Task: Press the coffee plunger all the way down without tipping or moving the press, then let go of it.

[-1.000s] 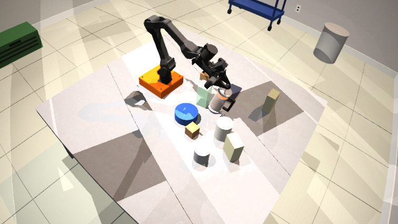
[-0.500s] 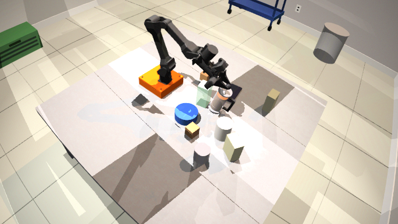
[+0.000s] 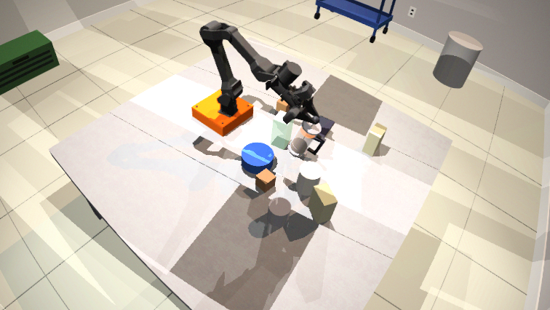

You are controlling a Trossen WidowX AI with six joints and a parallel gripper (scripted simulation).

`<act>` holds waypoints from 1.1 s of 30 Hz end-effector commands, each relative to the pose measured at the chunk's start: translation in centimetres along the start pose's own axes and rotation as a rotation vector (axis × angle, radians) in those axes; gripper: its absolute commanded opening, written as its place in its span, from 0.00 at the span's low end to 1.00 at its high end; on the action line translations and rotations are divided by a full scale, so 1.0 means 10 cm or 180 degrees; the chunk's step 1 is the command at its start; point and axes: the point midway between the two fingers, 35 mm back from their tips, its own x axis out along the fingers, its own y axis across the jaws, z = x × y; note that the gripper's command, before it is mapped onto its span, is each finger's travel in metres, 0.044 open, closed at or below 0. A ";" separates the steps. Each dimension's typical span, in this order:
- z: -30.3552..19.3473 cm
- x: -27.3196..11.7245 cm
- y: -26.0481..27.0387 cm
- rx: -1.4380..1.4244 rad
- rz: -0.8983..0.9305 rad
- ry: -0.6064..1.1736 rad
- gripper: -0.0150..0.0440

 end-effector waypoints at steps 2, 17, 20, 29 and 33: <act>-0.01 0.00 0.00 0.0000 0.0000 0.0008 0.55; 0.04 -0.05 0.00 0.0000 -0.0003 0.0011 1.00; 0.19 -0.23 0.00 -0.0007 -0.0001 0.0029 1.00; 0.43 -0.77 0.01 -0.0023 0.0003 0.0074 1.00; 0.42 -0.76 0.01 -0.0023 0.0003 0.0074 1.00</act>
